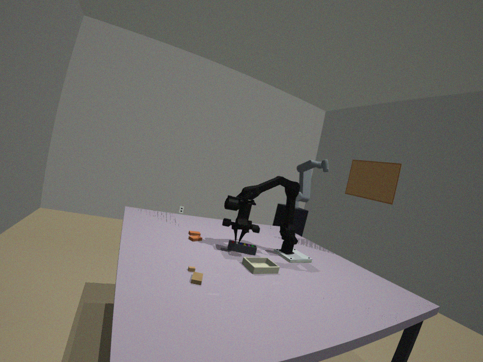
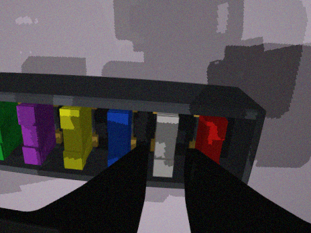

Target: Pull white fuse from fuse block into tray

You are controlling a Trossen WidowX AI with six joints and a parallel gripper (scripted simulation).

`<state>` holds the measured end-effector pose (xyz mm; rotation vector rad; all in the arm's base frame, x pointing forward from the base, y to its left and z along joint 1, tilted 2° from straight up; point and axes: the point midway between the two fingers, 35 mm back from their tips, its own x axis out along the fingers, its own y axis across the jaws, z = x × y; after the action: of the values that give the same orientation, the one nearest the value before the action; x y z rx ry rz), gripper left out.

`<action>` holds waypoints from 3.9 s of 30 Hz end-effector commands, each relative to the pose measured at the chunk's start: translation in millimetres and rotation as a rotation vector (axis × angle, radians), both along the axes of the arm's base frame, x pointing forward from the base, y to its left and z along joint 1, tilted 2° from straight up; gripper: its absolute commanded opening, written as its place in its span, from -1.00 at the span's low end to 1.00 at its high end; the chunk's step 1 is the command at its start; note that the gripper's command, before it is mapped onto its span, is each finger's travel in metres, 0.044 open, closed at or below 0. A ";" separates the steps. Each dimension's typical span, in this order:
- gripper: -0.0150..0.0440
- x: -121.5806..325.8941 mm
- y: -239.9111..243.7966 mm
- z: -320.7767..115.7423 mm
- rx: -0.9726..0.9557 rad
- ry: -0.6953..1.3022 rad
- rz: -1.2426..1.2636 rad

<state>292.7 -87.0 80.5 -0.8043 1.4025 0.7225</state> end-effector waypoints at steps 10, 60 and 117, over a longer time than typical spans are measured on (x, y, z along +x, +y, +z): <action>-0.24 0.1 0.2 -7.3 0.004 0.000 -0.003; -0.49 0.3 0.0 1.4 0.001 0.001 -0.002; -0.49 -1.5 1.2 32.4 0.003 0.000 -0.003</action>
<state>289.9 -86.1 107.4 -0.8008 1.4081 0.7277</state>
